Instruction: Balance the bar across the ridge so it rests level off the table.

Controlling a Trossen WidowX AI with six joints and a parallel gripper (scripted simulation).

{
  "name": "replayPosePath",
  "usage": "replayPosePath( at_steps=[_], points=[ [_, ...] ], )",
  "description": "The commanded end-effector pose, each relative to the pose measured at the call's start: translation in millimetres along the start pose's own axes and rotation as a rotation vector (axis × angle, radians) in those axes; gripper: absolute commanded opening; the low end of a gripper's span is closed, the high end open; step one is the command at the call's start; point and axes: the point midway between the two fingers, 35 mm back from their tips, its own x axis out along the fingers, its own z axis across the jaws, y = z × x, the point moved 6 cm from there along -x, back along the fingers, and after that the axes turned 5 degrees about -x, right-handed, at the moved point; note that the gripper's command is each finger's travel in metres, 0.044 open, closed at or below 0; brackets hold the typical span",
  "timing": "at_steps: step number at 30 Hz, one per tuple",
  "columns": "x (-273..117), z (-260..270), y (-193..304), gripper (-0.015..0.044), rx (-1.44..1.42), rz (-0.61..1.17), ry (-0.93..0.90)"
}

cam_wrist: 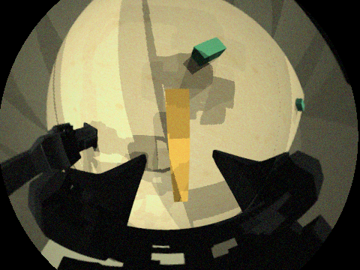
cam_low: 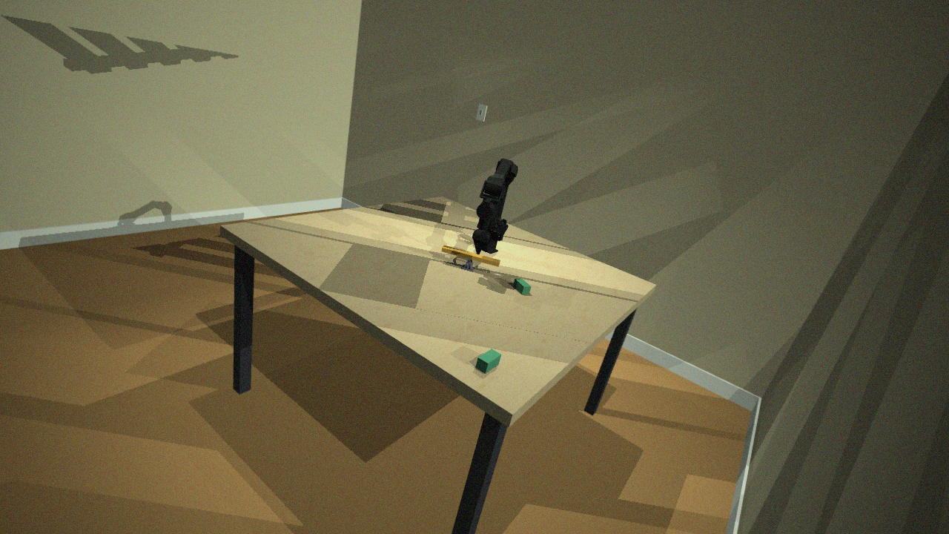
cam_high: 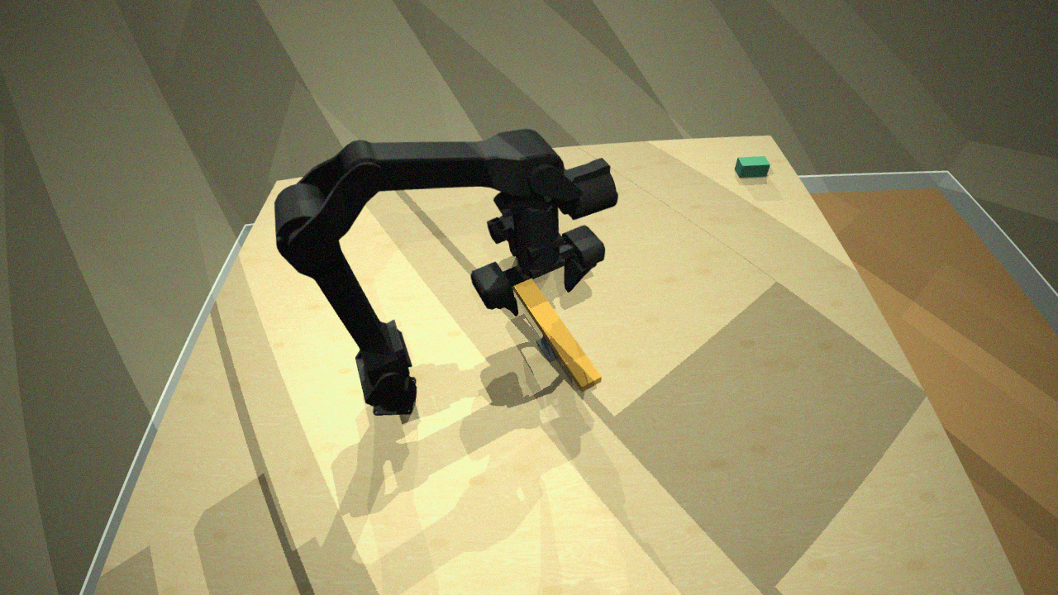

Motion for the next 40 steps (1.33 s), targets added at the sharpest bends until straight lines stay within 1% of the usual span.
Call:
replayPosePath(
  at_steps=[1, 2, 4, 40],
  points=[
    [-46.4, 0.5, -0.2, 0.044, 0.001, 0.004, 0.022],
    [-56.6, 2.2, -0.5, 0.044, 0.001, 0.004, 0.022],
    [-64.6, 3.8, -0.8, 0.044, 0.001, 0.004, 0.022],
    [-64.6, 3.8, -0.8, 0.044, 0.001, 0.004, 0.022]
  ],
)
